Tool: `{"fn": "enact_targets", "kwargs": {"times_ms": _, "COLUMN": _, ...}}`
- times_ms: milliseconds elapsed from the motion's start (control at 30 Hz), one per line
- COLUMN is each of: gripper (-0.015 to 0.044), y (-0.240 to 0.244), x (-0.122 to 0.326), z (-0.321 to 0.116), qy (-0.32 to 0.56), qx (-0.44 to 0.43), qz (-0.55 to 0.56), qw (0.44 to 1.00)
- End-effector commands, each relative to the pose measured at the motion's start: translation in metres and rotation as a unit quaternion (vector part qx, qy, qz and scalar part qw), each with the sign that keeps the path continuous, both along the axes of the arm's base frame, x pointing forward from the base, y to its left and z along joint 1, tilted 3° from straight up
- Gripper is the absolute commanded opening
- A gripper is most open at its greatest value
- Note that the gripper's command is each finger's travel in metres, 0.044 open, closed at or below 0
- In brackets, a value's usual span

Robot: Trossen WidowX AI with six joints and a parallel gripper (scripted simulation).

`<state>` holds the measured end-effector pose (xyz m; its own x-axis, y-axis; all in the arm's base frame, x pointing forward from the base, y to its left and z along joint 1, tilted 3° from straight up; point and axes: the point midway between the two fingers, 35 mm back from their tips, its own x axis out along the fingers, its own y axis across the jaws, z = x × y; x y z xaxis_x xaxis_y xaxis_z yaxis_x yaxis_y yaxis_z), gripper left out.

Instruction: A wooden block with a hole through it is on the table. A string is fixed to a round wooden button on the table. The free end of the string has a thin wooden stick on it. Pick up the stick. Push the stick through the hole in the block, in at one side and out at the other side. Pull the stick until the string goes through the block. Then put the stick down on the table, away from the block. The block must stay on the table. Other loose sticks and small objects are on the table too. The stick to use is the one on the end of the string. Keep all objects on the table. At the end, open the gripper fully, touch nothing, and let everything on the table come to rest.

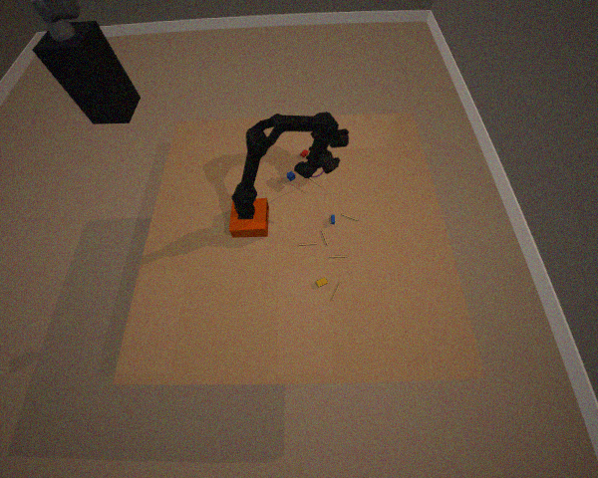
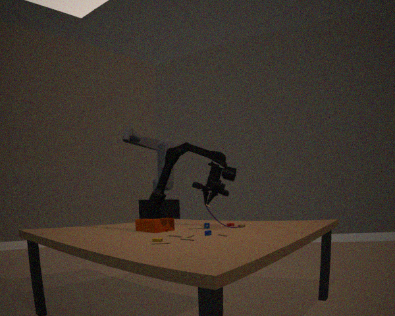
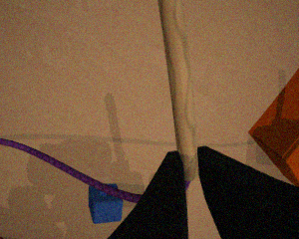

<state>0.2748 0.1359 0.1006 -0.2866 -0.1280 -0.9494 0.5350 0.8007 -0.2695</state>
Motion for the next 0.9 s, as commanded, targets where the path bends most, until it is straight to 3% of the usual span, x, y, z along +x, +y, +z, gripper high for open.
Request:
{"fn": "enact_targets", "kwargs": {"times_ms": 0, "gripper": 0.0000, "y": 0.000, "x": 0.000, "z": 0.001, "qy": 0.010, "qx": 0.022, "qz": 0.063, "qw": 0.998}}
{"fn": "enact_targets", "kwargs": {"times_ms": 333, "gripper": 0.0000, "y": 0.003, "x": 0.004, "z": -0.003, "qy": 0.006, "qx": 0.050, "qz": 0.186, "qw": 0.981}}
{"fn": "enact_targets", "kwargs": {"times_ms": 700, "gripper": 0.0000, "y": 0.010, "x": 0.013, "z": -0.008, "qy": -0.018, "qx": 0.053, "qz": 0.181, "qw": 0.982}}
{"fn": "enact_targets", "kwargs": {"times_ms": 867, "gripper": 0.0000, "y": 0.010, "x": 0.013, "z": -0.008, "qy": -0.006, "qx": 0.073, "qz": 0.250, "qw": 0.965}}
